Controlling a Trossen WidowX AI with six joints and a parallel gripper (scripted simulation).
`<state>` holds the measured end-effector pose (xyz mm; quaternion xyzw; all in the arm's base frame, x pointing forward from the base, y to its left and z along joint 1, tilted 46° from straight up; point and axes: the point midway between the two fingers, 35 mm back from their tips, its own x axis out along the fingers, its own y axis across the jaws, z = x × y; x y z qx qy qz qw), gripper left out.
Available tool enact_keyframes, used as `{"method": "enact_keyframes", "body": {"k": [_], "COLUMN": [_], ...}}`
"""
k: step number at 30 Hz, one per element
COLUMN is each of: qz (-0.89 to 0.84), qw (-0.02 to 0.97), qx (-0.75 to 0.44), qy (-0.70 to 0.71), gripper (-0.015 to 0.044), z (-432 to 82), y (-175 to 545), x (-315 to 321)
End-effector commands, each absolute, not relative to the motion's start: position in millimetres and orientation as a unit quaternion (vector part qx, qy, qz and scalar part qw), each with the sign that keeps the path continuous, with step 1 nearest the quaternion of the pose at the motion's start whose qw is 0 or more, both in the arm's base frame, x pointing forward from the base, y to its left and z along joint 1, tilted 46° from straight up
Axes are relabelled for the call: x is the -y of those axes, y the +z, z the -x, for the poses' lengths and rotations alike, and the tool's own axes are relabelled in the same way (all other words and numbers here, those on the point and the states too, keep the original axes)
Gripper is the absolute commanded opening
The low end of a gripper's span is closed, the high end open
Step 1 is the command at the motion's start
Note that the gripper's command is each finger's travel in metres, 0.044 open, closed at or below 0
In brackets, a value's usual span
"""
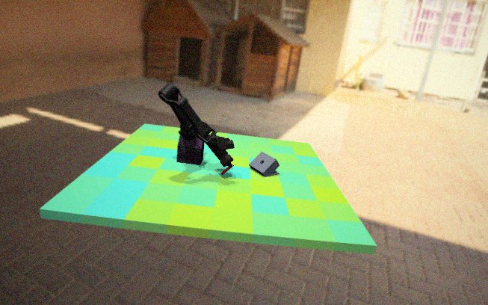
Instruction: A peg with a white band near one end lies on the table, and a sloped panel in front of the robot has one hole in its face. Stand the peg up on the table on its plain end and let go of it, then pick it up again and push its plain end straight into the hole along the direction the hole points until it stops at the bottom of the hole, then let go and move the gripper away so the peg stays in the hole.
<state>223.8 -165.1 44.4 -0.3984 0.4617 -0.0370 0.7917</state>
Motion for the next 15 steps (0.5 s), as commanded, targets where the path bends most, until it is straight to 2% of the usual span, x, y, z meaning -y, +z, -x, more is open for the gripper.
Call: {"method": "enact_keyframes", "body": {"k": [1,15], "qz": [0.401,0.403], "qw": [0.798,0.824], "qx": [-0.448,-0.399], "qy": [-0.030,-0.005], "gripper": [0.0050,0.0050], "z": [-221.8,-213.2], "y": [45.9,50.0], "x": [164.6,164.3]}}
